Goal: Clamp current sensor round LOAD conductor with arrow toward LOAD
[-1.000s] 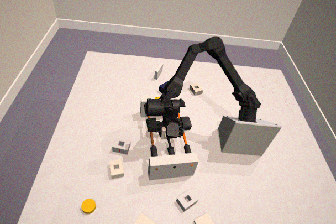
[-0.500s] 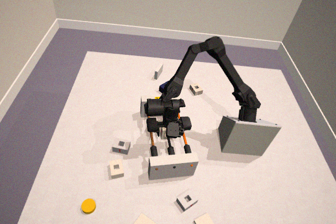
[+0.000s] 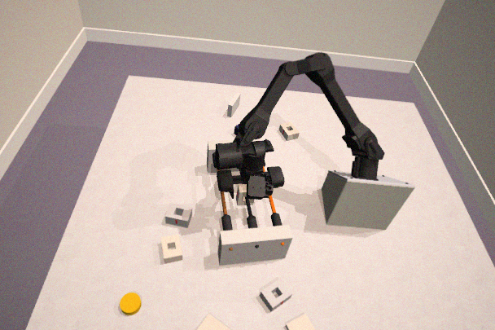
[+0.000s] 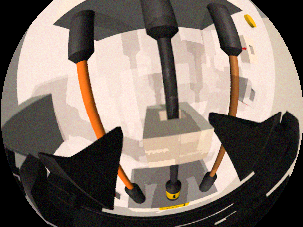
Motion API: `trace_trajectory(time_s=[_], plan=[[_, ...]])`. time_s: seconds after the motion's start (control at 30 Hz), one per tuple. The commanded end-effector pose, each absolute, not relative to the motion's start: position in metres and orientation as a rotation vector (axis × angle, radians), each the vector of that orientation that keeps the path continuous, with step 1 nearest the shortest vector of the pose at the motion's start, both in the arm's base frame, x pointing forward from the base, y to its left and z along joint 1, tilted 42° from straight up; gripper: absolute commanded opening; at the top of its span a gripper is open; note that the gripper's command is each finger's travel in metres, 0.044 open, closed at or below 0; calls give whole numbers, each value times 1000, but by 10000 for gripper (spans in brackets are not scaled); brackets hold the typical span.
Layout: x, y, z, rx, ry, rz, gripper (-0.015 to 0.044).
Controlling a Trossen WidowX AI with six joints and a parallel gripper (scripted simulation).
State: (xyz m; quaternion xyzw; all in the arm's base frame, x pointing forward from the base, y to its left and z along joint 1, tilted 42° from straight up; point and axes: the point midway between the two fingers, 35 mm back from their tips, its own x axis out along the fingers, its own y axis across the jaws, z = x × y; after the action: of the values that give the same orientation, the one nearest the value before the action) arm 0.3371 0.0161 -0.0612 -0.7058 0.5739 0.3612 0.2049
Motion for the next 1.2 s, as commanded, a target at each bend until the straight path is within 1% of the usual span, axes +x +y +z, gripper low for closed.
trace_trajectory(time_s=[0.0,0.1,1.17], plan=[[336,65,-11,-1971,1584,1000,440],[333,74,1,-1972,1590,999,440],[333,74,1,-1972,1590,999,440]])
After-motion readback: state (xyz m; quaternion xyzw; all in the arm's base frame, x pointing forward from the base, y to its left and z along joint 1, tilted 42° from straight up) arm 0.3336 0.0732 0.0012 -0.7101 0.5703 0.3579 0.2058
